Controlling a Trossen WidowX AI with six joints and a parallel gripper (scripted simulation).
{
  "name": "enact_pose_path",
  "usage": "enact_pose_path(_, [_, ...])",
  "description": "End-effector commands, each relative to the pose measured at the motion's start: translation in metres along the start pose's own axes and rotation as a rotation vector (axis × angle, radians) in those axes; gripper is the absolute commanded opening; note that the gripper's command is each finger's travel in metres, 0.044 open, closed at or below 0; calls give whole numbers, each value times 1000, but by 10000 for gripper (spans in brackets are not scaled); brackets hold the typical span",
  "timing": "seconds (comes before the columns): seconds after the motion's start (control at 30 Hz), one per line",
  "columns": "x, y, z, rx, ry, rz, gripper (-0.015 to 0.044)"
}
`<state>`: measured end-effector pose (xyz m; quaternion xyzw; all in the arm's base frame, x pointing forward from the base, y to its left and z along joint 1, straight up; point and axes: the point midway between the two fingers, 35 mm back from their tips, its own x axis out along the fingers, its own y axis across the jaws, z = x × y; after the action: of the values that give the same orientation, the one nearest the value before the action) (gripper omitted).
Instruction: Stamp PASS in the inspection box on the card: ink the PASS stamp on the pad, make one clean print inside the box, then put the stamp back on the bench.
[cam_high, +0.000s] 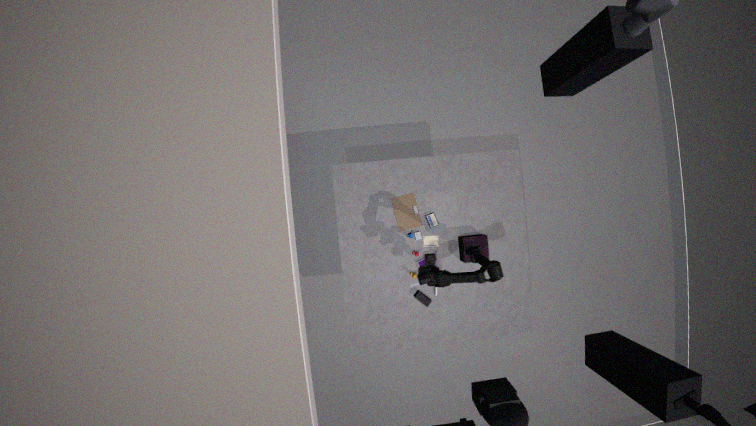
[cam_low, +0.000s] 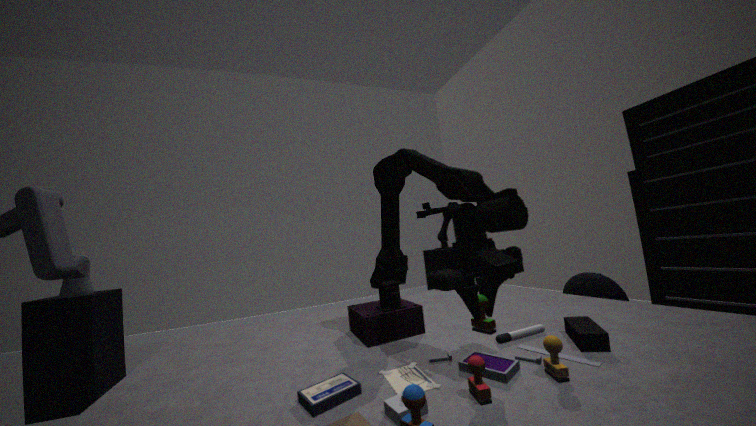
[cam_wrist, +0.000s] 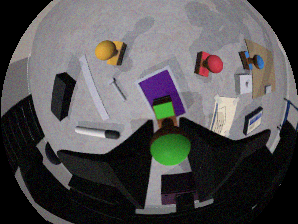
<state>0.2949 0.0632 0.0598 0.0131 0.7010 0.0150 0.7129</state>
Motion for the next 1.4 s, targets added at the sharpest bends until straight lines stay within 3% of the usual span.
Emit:
enact_pose_path(0.0, [2, -1, 2, -4, 3, 4, 0])
enact_pose_path(1.37, [29, -1, 3, -2, 2, 5, 0])
